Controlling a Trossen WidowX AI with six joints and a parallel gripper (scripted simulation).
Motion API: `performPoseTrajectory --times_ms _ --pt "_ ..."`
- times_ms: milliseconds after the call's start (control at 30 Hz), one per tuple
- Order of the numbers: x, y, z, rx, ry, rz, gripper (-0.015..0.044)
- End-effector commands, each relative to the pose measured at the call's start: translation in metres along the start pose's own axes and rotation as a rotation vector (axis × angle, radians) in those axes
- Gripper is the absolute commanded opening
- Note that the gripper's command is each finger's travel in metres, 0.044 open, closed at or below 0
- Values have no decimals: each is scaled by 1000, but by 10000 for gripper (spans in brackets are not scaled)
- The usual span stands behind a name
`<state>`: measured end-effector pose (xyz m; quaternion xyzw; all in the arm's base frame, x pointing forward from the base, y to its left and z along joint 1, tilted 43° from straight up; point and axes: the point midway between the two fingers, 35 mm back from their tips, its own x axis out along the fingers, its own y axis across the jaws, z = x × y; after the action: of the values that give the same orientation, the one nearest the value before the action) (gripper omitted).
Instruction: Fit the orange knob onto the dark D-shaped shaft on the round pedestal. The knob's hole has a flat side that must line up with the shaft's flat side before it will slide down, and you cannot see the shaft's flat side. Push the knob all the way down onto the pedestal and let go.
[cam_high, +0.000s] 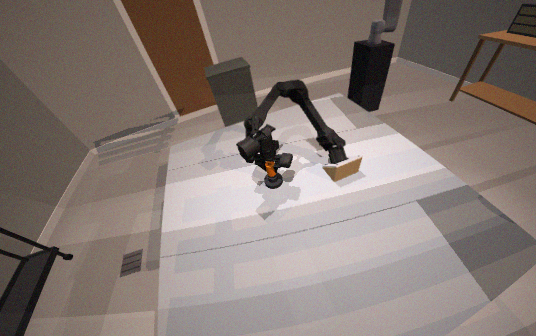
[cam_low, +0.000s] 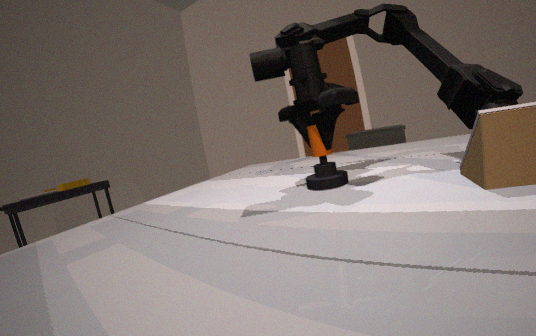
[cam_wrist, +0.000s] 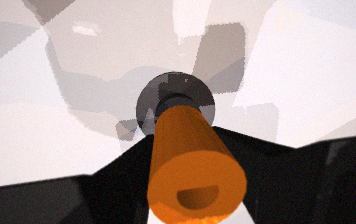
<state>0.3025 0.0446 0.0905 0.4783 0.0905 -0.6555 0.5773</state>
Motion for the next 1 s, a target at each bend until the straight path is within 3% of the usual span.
performPoseTrajectory --times_ms 0,967 --pt "-1 0 1 7 2 1 0" --pt "16 0 2 10 2 1 0"
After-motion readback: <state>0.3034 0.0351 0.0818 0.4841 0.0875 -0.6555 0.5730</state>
